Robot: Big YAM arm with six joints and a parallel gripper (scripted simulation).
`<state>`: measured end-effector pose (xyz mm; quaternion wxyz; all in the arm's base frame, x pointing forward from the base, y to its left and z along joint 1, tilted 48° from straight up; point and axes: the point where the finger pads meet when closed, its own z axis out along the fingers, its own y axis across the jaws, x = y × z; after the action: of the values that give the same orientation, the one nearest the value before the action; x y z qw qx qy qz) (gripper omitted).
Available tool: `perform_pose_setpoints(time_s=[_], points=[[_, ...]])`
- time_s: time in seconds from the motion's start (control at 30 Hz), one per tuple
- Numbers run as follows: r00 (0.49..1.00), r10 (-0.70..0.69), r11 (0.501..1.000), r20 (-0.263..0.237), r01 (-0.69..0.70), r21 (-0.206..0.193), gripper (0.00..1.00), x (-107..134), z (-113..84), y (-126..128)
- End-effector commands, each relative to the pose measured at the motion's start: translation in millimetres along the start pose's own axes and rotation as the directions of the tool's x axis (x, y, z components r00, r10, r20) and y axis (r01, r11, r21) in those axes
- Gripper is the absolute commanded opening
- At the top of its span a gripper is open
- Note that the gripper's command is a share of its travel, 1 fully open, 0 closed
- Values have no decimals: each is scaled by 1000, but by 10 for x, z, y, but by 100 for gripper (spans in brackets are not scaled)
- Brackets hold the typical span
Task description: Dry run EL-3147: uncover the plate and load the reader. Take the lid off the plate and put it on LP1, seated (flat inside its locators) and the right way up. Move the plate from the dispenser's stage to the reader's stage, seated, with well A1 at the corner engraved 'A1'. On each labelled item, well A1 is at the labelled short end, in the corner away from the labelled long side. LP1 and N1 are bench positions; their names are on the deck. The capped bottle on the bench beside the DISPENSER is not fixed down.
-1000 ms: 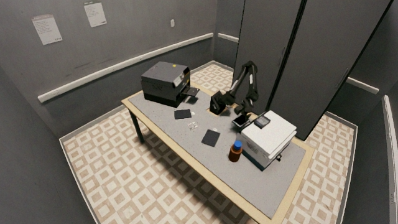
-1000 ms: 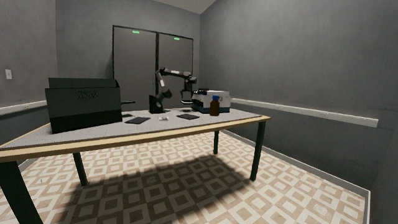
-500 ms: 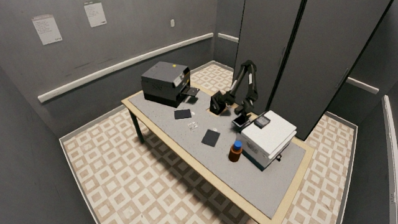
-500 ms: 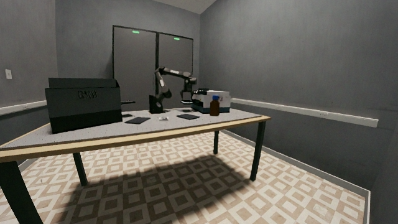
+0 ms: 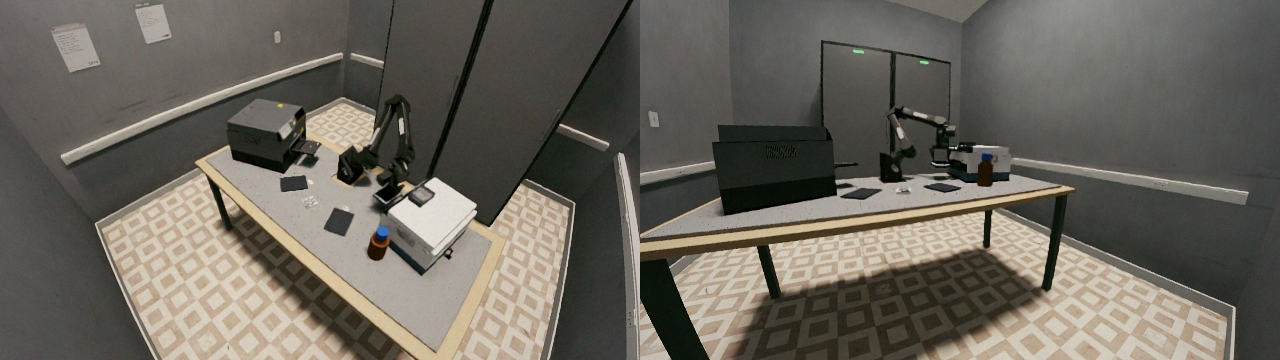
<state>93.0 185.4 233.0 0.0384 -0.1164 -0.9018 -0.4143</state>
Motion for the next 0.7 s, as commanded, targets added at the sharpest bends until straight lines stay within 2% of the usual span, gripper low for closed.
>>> perform_pose_setpoints(time_s=[0.0,0.53,0.67], points=[[1000,4,1000,9,-4,-9,100,4,19,13],[1000,-7,1000,5,7,2,100,-16,-19,22],[1000,-13,1000,14,13,-11,100,0,-57,42]])
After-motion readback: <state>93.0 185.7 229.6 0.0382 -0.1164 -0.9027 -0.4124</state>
